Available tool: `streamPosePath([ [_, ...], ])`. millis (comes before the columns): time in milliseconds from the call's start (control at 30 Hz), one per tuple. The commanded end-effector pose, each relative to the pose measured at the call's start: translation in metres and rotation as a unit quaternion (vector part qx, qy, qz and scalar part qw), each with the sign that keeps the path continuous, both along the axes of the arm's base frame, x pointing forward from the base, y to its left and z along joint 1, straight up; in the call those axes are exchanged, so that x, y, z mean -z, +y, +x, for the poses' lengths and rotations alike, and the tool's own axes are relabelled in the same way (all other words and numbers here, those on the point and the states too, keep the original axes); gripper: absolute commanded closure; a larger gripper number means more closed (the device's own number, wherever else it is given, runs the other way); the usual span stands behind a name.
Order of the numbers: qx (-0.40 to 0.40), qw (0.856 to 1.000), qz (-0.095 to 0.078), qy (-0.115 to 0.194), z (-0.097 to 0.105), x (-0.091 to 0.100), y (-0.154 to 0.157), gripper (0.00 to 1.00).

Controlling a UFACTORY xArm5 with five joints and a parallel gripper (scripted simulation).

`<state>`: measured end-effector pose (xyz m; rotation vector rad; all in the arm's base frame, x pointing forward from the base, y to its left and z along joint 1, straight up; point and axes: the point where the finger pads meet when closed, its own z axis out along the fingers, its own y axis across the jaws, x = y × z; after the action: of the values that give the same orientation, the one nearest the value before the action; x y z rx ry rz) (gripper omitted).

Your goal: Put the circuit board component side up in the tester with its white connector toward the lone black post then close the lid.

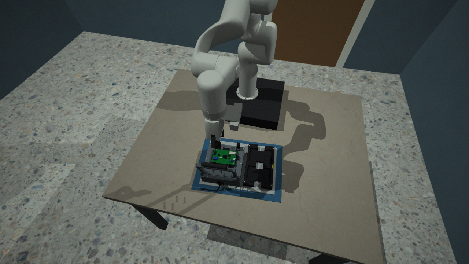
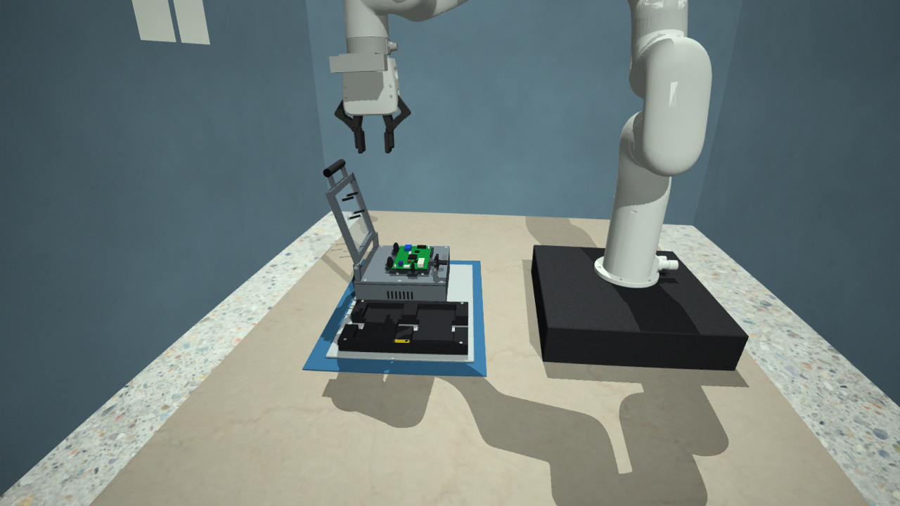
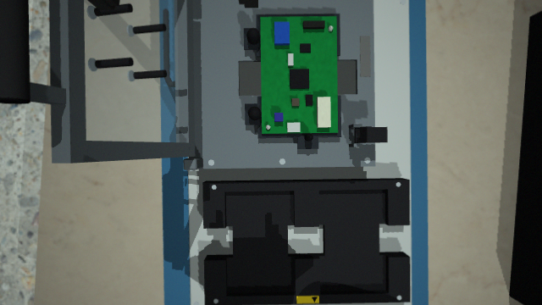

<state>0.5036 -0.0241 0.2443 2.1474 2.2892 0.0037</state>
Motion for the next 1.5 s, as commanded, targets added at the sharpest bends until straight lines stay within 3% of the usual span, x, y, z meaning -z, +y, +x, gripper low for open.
streamPosePath([
  [0, 0.0, 1.0, 0.0, 0.002, 0.03, -0.002, 0.001, 0.48],
  [233, 0.0, 1.0, 0.0, 0.002, 0.064, -0.002, 0.004, 0.48],
  [433, 0.0, 1.0, 0.0, 0.002, 0.08, -0.002, 0.005, 0.48],
  [1467, 0.0, 1.0, 0.0, 0.002, 0.084, -0.001, 0.005, 0.48],
])
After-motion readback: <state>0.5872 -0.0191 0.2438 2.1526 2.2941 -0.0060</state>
